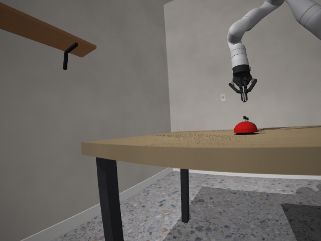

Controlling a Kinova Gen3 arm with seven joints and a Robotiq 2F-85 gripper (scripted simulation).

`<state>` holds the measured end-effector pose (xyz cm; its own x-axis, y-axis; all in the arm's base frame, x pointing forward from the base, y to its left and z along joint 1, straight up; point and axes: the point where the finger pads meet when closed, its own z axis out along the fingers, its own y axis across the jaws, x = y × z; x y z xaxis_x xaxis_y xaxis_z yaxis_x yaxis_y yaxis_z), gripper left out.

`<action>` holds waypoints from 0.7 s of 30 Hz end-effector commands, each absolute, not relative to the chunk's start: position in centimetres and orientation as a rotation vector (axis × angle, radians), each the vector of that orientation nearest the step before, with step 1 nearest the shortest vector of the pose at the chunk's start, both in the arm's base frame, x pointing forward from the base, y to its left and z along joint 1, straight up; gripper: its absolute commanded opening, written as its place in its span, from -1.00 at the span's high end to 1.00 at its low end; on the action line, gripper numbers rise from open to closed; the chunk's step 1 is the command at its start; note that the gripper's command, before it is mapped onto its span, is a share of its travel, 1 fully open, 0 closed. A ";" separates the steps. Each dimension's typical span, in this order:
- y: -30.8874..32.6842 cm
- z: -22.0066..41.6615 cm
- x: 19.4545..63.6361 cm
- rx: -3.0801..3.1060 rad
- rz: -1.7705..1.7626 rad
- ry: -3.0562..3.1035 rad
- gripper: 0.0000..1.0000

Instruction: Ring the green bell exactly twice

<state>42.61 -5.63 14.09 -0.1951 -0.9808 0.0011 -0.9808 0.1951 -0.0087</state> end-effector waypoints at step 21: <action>-5.5 10.9 42.6 -1.993 -0.010 2.424 1.00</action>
<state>42.74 -5.63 11.43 -0.1954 -0.9807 0.0018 -0.9806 0.1954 -0.0142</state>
